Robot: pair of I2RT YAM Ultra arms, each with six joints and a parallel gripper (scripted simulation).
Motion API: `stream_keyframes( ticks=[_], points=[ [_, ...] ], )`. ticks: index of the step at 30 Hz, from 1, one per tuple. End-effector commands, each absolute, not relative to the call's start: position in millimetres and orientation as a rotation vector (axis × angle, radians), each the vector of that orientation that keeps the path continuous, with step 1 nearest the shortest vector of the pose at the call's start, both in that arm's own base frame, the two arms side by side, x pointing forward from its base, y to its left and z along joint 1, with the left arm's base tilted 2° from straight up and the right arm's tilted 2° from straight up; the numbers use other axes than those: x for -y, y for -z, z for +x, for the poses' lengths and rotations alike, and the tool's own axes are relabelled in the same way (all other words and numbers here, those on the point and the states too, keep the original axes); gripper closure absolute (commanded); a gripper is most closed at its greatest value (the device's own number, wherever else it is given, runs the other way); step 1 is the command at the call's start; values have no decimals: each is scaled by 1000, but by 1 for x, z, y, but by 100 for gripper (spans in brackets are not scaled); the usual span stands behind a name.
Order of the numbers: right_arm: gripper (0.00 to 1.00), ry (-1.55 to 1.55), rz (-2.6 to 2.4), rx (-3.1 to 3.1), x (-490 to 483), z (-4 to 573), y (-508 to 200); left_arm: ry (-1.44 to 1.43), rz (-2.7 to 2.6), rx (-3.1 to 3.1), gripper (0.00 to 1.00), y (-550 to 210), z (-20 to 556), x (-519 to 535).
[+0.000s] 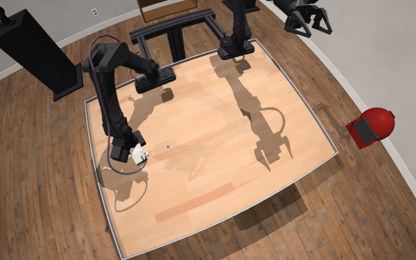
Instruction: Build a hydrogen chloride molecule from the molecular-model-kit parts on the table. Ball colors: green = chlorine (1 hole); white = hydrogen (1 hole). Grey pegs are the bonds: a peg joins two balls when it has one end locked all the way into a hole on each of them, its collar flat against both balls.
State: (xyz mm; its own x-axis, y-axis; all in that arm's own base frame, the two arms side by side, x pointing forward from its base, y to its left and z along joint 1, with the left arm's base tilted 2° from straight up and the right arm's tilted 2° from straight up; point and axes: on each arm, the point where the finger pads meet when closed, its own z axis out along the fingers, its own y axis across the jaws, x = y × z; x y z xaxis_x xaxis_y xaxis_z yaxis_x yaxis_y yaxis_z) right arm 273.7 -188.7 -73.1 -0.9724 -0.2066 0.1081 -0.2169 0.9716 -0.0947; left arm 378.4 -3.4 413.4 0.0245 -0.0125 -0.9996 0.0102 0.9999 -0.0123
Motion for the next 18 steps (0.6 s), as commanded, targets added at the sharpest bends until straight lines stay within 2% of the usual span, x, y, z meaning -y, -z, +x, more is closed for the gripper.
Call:
stream_keyframes(
  ticks=[1, 18],
  points=[
    [46, -205, 513, 3079, 205, 295, 53, 24, 14, -1465, 0, -447, 366, 8],
    [46, -154, 1027, 2991, 230, 282, 49, 24, 14, -1465, 0, -447, 366, 8]
  ],
)
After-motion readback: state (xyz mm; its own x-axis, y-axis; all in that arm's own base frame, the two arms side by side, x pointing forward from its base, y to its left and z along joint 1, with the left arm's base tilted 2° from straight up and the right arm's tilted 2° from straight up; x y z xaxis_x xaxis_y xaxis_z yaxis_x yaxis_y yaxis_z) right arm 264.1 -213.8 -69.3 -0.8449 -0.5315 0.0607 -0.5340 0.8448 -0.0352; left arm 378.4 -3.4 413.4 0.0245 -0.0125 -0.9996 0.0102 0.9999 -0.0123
